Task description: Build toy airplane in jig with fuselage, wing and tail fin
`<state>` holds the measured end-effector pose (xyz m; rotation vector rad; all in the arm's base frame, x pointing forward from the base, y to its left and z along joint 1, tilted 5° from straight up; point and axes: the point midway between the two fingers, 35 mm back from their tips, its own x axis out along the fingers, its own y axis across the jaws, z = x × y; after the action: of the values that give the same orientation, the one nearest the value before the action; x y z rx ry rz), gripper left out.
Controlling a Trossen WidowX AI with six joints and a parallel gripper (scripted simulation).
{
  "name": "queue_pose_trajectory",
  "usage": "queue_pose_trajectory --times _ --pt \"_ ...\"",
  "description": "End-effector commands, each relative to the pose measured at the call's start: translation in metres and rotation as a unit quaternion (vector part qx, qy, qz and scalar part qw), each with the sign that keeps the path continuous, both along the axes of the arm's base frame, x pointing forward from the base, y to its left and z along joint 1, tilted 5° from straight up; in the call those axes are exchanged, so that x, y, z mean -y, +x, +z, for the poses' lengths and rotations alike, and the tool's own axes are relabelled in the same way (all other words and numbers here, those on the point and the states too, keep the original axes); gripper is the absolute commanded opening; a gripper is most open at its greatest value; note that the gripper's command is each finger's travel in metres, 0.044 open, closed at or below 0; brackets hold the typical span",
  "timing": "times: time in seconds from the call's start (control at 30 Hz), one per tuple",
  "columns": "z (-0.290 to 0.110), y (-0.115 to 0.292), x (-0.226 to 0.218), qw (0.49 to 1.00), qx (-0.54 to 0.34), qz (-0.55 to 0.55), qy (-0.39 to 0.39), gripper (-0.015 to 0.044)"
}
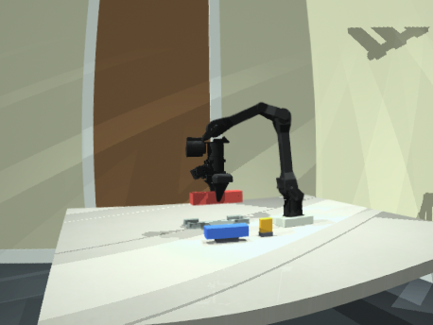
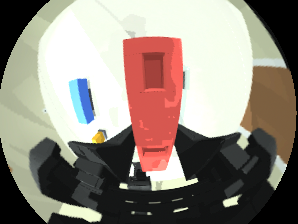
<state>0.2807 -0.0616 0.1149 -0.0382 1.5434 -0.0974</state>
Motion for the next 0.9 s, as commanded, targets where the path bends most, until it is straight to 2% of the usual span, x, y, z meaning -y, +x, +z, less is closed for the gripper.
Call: queue_pose_trajectory --times 0.0,0.67,0.87 --pt "-0.004 -0.002 0.010 1.000 -0.001 0.003 0.001 0.0000" --pt "-0.023 -0.021 0.065 1.000 -0.004 0.017 -0.003 0.0000" --pt "-0.023 -0.021 0.065 1.000 -0.004 0.017 -0.003 0.0157"
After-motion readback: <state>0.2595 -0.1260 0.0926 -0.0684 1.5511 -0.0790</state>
